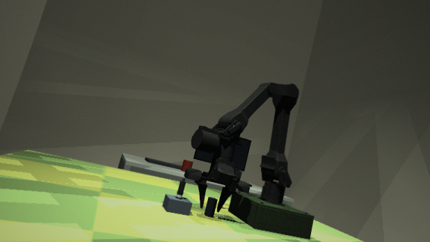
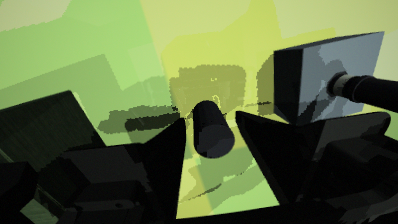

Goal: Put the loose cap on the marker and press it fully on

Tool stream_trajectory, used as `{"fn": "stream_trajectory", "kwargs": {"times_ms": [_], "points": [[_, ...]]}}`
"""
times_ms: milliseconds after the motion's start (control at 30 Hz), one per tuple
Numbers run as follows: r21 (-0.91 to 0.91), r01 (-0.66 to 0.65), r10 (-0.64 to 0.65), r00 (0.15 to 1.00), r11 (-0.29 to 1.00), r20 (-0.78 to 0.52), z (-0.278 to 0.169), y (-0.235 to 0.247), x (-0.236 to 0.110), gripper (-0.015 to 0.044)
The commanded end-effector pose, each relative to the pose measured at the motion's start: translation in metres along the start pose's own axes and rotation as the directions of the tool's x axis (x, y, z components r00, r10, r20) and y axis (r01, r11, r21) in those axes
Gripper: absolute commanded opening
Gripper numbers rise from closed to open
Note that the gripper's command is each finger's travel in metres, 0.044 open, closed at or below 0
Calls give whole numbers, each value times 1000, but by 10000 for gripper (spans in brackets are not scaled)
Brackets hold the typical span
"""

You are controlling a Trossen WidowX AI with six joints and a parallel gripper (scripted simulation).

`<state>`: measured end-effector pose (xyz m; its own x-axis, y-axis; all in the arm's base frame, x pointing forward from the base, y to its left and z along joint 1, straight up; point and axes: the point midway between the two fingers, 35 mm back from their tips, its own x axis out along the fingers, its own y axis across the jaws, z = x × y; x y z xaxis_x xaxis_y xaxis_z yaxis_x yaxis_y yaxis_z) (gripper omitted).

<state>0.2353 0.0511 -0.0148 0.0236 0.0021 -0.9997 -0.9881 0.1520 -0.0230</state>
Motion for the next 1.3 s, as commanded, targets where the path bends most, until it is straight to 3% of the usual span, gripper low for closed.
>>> {"fn": "stream_trajectory", "kwargs": {"times_ms": [0,333,433,1067,1267], "points": [[1,-5,5,1000,1000,2,0,2,3,162],[1,-5,5,1000,1000,2,0,1,3,75],[1,-4,4,1000,1000,2,0,1,-1,0],[1,-4,4,1000,1000,2,0,0,-56,0],[2,-4,4,1000,1000,3,0,-2,-60,0]]}}
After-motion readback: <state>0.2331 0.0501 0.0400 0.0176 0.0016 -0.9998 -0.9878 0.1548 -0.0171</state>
